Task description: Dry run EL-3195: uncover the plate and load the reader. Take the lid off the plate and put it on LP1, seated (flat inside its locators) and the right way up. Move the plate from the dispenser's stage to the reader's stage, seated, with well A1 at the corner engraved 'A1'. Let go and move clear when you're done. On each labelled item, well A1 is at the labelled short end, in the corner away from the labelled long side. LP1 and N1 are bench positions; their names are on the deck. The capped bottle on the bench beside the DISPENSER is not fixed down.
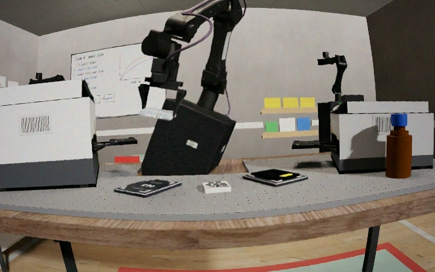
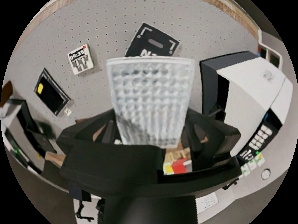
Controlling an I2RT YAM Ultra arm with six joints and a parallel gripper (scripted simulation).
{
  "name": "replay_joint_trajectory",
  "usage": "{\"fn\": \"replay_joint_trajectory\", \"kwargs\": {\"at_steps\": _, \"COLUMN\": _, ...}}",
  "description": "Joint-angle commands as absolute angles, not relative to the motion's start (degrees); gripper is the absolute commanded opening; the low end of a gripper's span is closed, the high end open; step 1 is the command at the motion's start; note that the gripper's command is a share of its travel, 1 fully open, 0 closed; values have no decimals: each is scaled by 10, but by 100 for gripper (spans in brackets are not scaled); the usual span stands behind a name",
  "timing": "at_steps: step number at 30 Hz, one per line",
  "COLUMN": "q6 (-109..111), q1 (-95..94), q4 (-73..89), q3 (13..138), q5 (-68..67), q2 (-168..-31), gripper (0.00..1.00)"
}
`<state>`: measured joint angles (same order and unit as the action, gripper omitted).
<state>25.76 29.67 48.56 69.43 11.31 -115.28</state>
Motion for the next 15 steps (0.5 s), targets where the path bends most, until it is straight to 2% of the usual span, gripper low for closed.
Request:
{"fn": "replay_joint_trajectory", "kwargs": {"at_steps": 1, "q6": 286, "q1": 323, "q4": 480, "q3": 711, "q5": 106, "q2": -1159, "gripper": 86}}
{"fn": "replay_joint_trajectory", "kwargs": {"at_steps": 15, "q6": 371, "q1": 377, "q4": 502, "q3": 723, "q5": 110, "q2": -1183, "gripper": 86}}
